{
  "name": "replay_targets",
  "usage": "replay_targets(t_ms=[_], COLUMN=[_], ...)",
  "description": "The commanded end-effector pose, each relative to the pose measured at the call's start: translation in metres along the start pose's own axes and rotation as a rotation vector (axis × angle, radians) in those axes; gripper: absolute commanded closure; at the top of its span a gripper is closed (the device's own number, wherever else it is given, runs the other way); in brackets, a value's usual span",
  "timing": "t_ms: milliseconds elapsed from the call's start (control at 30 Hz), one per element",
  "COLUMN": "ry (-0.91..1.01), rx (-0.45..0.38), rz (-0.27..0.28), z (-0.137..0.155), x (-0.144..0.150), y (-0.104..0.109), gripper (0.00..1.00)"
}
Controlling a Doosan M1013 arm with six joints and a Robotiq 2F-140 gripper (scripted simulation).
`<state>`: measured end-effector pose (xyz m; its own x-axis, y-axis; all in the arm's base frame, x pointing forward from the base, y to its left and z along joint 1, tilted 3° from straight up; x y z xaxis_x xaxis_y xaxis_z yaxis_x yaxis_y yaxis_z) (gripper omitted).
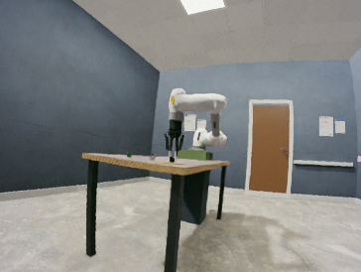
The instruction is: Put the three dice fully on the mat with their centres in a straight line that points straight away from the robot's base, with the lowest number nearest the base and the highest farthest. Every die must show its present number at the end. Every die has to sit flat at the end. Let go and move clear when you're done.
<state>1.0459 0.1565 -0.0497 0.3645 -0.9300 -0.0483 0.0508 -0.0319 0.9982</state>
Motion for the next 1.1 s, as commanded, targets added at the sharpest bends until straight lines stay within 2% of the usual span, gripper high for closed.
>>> replay_targets(t_ms=[0, 533, 1067], ry=[0.000, 0.000, 0.000], rx=[0.002, 0.002, 0.002], rz=[0.000, 0.000, 0.000], z=[-0.0005, -0.0005, -0.0005], x=[0.0000, 0.0000, 0.0000], y=[0.0019, 0.0019, 0.0019], gripper=[0.76, 0.76, 0.65])
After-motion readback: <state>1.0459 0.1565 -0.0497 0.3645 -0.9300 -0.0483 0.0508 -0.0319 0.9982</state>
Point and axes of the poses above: the point where the finger pads meet when closed, its own y axis back along the fingers, its own x axis across the jaws, z = x × y, the point moved 6 cm from there along y, back along the fingers, and after that the axes turned 13 degrees about y, right-handed, at the moved point
